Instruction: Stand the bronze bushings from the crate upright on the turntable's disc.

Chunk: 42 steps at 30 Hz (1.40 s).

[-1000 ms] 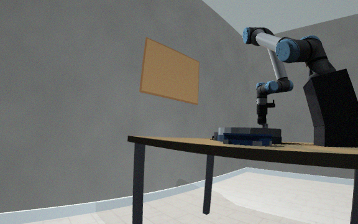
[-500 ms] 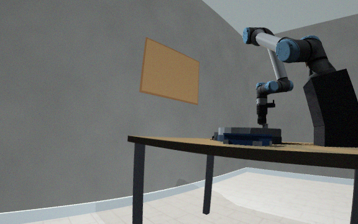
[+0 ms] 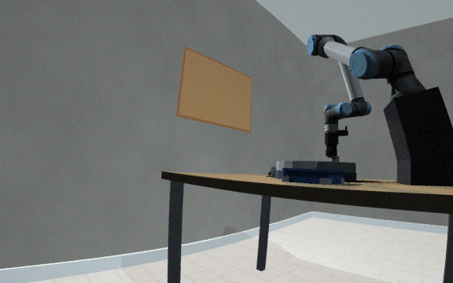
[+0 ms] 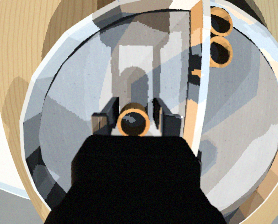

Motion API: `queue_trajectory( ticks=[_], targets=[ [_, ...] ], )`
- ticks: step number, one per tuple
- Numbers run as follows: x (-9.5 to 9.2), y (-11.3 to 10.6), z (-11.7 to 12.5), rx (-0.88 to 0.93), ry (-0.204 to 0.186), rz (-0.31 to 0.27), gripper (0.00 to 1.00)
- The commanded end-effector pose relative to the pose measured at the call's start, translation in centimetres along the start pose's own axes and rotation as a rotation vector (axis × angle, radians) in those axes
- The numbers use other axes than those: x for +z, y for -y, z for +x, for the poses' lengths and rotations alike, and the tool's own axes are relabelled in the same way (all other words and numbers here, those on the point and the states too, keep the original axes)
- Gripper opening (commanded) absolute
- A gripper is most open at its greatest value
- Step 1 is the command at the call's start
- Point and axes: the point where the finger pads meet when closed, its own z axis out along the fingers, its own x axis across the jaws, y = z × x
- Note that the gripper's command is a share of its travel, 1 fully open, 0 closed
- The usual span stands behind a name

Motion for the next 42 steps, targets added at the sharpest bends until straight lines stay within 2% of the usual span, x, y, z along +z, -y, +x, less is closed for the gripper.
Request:
queue_trajectory(
  ticks=[1, 6, 14, 16, 21, 42],
  targets=[
    [-0.1, 0.0, 0.0, 0.000, 0.001, -0.001, 0.78],
    [-0.9, 0.0, 0.0, 0.000, 0.001, -0.001, 0.78],
    [-4.1, 0.0, 0.0, 0.000, 0.001, -0.001, 0.78],
    [-4.1, 0.0, 0.0, 0.000, 0.001, -0.001, 0.78],
    [-5.4, 0.0, 0.0, 0.000, 0.001, -0.001, 0.78],
    [-5.6, 0.0, 0.0, 0.000, 0.001, -0.001, 0.78]
  ],
)
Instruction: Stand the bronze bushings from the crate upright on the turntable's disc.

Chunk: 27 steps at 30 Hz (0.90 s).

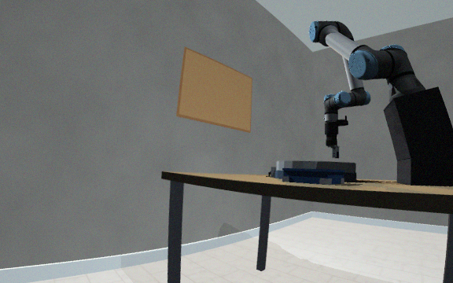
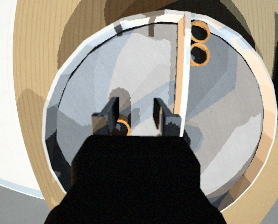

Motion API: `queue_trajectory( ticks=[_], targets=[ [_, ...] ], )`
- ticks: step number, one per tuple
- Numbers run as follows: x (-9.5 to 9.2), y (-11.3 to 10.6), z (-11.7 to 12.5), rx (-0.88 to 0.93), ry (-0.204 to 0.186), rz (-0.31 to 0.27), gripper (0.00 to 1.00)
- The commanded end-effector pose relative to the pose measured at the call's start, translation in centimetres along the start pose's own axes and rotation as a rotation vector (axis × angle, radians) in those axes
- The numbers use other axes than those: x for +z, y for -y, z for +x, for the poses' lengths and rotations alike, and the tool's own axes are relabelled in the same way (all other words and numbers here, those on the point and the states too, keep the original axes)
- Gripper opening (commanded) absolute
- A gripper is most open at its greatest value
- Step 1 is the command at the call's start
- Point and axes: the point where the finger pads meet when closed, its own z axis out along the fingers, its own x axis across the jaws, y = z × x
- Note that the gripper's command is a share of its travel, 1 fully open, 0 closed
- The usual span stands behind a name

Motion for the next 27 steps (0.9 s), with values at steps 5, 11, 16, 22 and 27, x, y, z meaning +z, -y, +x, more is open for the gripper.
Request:
queue_trajectory(
  ticks=[5, 11, 16, 22, 27],
  targets=[
    [-0.04, -0.04, -0.03, 0.000, 0.001, -0.001, 0.78],
    [-0.04, -0.04, -0.03, 0.000, 0.001, -0.001, 0.78],
    [-0.04, -0.04, -0.03, 0.000, 0.001, -0.001, 0.78],
    [-0.23, -0.04, -0.03, 0.000, 0.001, -0.001, 1.00],
    [-0.71, -0.04, -0.03, 0.000, 0.001, -0.001, 1.00]
  ],
)
